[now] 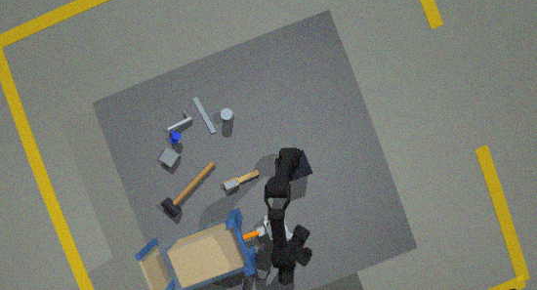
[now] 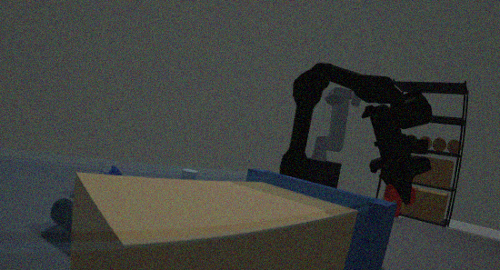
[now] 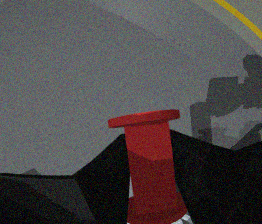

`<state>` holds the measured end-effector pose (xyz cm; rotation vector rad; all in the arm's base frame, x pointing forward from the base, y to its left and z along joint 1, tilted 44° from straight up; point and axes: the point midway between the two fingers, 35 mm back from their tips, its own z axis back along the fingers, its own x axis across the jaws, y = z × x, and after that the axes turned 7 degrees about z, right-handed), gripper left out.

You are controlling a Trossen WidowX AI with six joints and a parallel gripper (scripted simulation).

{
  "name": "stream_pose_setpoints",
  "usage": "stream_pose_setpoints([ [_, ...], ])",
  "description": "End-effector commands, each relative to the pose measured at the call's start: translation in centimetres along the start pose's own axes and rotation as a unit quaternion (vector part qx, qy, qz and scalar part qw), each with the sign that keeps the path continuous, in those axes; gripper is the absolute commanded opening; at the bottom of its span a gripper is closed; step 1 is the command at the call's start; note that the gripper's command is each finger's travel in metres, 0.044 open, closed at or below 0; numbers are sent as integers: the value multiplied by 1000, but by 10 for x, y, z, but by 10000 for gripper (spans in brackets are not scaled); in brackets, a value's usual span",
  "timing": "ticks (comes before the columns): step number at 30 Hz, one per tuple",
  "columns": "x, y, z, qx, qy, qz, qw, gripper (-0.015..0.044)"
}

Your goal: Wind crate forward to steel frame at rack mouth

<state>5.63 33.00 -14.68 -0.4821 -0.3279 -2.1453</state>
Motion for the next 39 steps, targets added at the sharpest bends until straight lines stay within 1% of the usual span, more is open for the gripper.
stream_pose_setpoints([
  [1, 17, 0, -3, 3, -17, -2, 1000, 0],
  [39, 73, 16, 9, 4, -19, -2, 1000, 0],
])
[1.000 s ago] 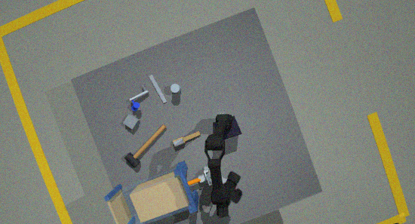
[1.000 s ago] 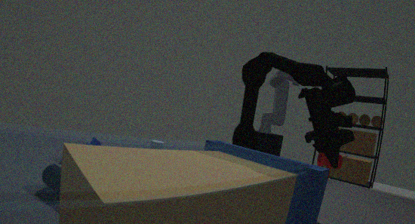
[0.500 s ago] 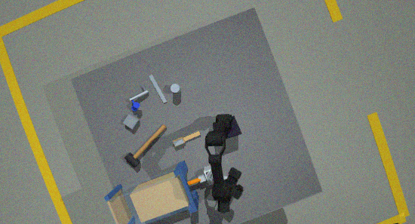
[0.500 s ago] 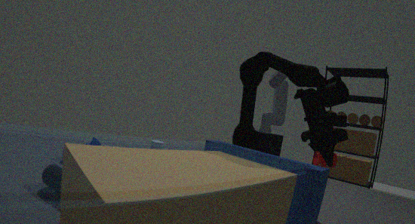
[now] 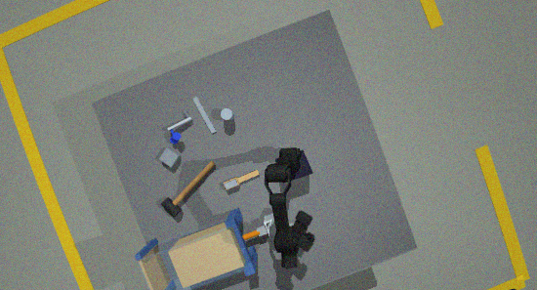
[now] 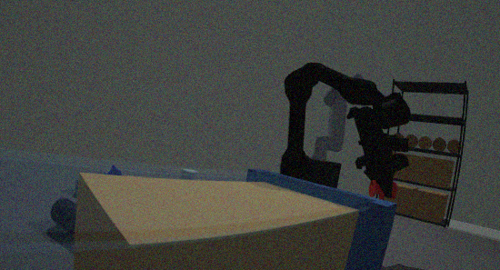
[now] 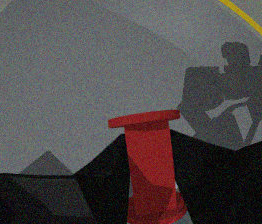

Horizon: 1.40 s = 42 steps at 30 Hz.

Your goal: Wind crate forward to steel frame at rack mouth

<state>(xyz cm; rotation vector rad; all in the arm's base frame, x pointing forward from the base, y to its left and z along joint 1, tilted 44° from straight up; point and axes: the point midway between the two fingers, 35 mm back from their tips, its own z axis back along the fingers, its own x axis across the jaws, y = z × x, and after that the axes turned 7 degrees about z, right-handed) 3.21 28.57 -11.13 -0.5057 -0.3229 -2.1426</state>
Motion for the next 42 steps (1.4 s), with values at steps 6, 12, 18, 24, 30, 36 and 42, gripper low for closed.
stream_pose_setpoints([
  [6, 19, 13, 3, 10, -12, -4, 1000, 0],
  [12, 26, 19, 6, 10, -12, -4, 1000, 0],
  [18, 32, 26, 10, 10, -12, -4, 1000, 0],
  [24, 44, 42, 19, 11, -13, -5, 1000, 0],
  [30, 47, 50, 23, 11, -13, -5, 1000, 0],
  [36, 50, 59, 27, 12, -13, -5, 1000, 0],
  [42, 52, 67, 31, 12, -13, -5, 1000, 0],
])
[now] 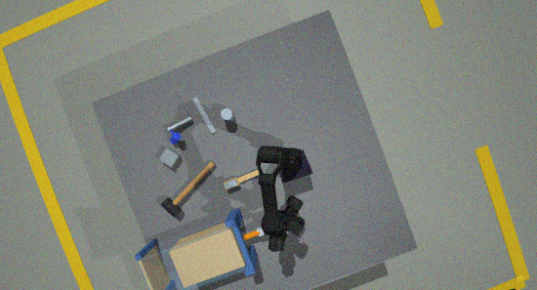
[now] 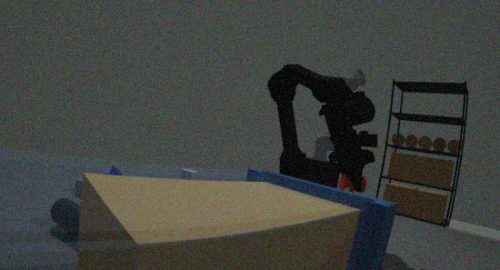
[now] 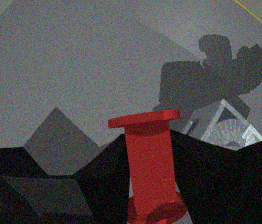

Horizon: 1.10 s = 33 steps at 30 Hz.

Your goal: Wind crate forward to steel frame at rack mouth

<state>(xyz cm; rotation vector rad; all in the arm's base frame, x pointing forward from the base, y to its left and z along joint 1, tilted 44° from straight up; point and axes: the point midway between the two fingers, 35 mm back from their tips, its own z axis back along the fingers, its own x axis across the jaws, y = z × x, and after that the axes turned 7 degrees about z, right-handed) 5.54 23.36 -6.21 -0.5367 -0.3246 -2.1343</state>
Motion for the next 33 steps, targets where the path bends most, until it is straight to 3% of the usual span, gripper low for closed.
stream_pose_setpoints([
  [1, 5, 18, 4, 17, -2, -8, 1000, 0],
  [33, -1, 63, 26, 18, -2, -9, 1000, 0],
])
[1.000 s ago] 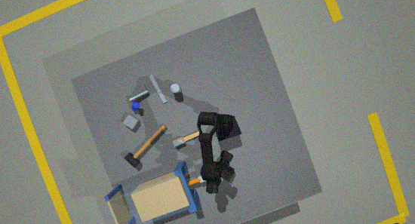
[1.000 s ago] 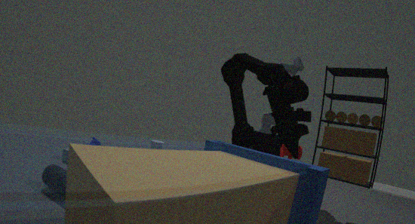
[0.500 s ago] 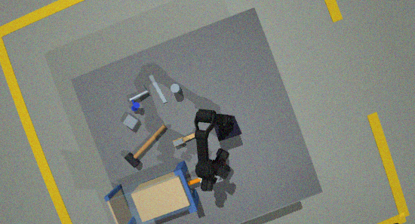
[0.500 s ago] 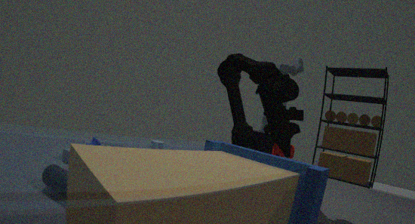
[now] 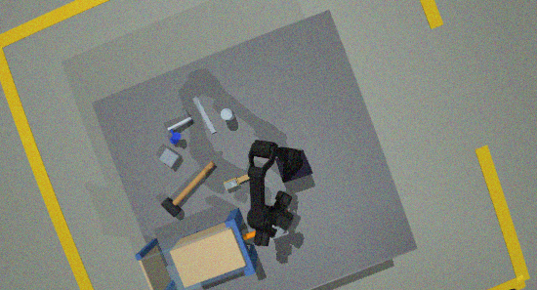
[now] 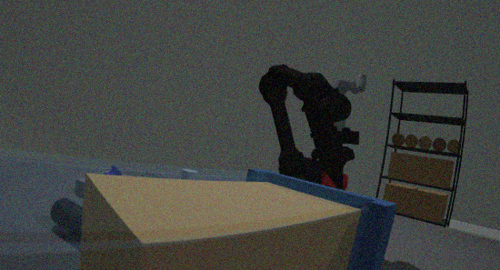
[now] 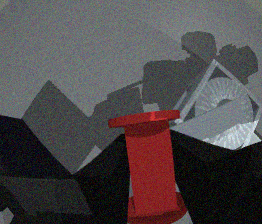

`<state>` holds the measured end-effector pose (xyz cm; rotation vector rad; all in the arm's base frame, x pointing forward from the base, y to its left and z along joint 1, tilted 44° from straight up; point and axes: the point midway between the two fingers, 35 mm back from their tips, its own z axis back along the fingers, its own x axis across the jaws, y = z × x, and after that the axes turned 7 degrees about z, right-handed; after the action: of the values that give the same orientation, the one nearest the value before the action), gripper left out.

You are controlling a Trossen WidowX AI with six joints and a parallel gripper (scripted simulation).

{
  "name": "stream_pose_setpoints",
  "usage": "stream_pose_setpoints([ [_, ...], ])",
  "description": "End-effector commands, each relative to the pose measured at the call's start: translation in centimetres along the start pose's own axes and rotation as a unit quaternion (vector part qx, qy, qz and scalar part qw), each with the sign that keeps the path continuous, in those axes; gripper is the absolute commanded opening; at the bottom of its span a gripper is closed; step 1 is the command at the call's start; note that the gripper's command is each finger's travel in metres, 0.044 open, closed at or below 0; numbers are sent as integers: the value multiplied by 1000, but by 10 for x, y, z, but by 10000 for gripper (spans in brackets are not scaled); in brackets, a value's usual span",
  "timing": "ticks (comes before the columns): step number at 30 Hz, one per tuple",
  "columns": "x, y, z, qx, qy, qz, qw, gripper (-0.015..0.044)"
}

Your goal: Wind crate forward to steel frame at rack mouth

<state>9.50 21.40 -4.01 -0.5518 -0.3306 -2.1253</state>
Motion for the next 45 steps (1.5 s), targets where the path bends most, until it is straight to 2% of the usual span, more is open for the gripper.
stream_pose_setpoints([
  [1, -5, 20, 5, 18, 5, -13, 1000, 0],
  [45, -49, 68, 27, 19, 6, -14, 1000, 0],
])
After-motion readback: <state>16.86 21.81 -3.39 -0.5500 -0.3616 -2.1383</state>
